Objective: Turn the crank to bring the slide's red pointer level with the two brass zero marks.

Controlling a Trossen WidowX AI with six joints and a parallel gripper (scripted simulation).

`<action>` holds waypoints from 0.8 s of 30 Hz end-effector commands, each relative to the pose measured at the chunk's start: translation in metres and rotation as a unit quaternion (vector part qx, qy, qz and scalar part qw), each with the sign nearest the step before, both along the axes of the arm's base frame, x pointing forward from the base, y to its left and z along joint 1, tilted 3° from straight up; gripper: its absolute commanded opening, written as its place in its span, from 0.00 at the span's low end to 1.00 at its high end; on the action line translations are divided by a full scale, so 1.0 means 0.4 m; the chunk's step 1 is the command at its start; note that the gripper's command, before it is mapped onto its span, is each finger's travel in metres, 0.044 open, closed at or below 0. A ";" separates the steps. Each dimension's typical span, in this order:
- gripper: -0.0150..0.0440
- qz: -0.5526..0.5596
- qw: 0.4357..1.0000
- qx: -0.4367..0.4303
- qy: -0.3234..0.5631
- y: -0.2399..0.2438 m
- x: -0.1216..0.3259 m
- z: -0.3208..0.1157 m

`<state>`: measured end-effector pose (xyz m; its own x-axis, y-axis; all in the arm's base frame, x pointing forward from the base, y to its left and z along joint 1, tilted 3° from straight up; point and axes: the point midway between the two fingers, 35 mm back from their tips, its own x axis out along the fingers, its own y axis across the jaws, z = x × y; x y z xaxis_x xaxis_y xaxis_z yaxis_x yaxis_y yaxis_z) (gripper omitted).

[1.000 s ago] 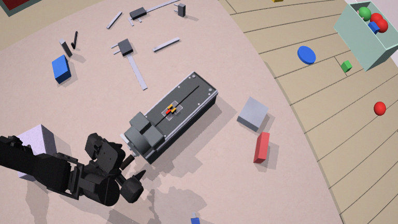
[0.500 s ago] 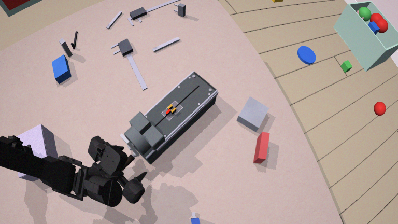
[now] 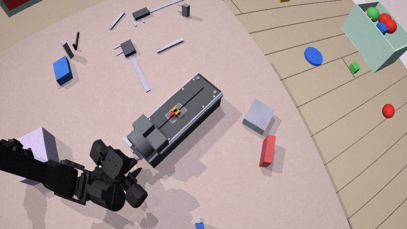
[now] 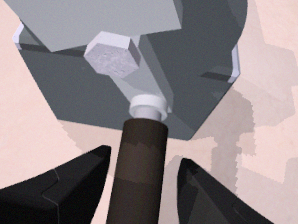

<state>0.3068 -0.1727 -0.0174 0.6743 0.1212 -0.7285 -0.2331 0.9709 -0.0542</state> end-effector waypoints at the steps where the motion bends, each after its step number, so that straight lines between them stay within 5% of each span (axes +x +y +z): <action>1: 0.38 0.003 1.000 0.002 0.001 0.005 -0.004 -0.004; 6: 0.25 0.003 1.000 0.002 0.001 0.005 -0.004 -0.004; 24: 0.25 0.003 1.000 0.002 0.000 -0.018 0.006 0.015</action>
